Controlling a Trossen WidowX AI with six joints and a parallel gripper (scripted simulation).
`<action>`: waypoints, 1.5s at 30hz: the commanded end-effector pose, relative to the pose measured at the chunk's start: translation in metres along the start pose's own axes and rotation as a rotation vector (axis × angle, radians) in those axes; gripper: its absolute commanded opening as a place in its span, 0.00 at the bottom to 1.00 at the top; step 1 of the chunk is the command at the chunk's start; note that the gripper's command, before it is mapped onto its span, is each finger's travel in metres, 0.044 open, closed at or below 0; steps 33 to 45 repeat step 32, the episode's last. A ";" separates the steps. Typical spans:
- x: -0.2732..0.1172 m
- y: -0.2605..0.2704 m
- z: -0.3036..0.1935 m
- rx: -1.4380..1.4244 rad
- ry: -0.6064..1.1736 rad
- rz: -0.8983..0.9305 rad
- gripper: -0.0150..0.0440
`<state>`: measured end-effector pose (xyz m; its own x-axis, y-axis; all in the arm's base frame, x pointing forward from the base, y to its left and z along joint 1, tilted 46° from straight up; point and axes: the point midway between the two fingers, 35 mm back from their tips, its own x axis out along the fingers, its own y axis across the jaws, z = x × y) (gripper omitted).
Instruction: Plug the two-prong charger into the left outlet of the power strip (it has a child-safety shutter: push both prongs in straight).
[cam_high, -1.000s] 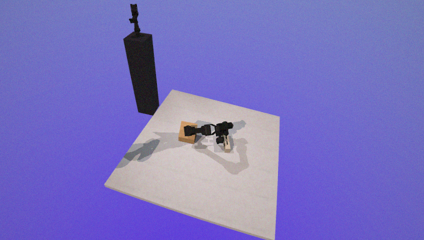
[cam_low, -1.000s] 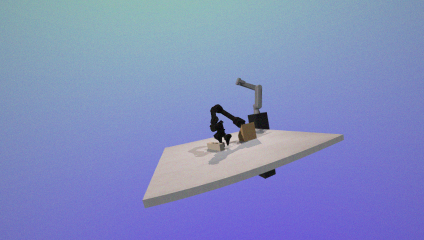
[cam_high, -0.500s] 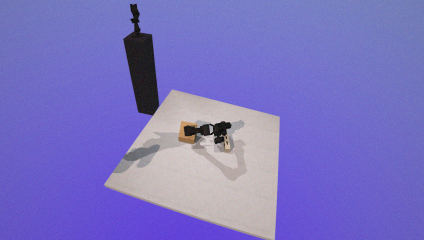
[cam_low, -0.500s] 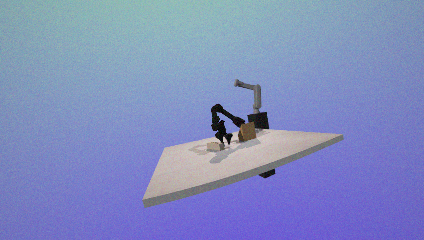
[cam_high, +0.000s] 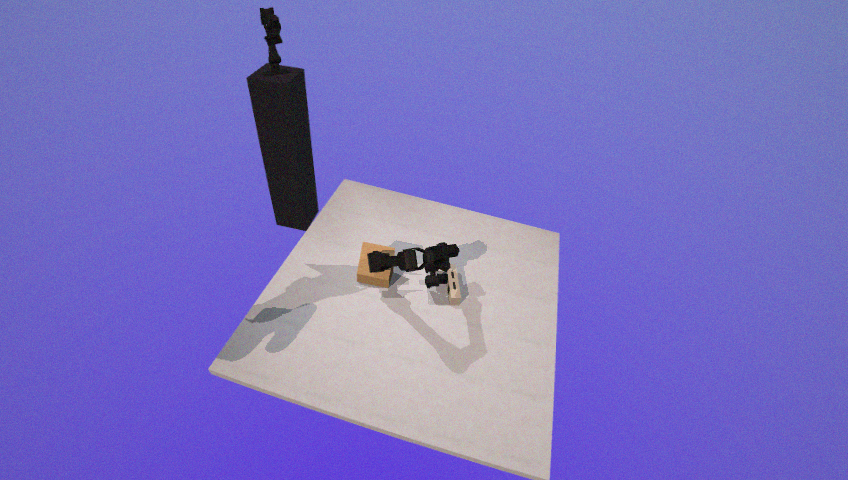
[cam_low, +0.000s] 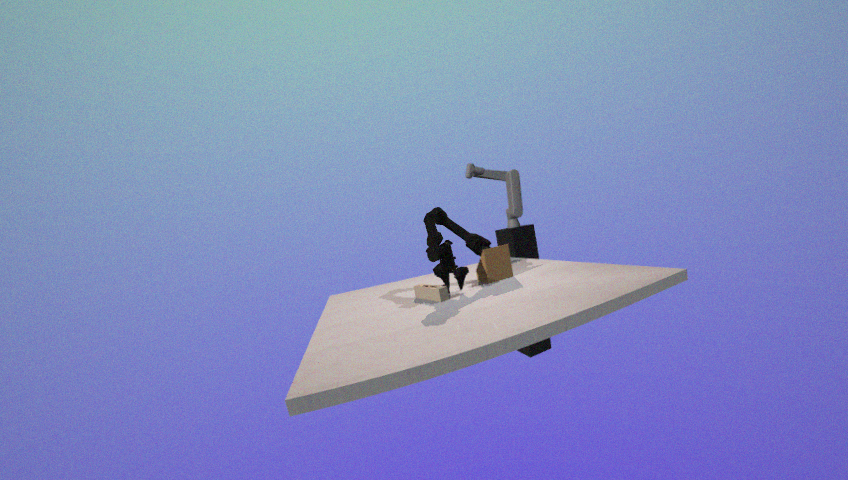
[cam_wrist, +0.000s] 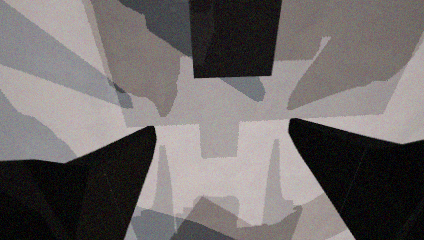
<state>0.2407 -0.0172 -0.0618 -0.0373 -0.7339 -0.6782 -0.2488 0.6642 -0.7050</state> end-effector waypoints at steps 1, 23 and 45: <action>-0.011 0.000 0.005 -0.004 -0.085 0.001 1.00; -0.081 0.001 0.013 0.002 -0.609 0.006 1.00; -0.081 0.001 0.013 0.002 -0.609 0.006 1.00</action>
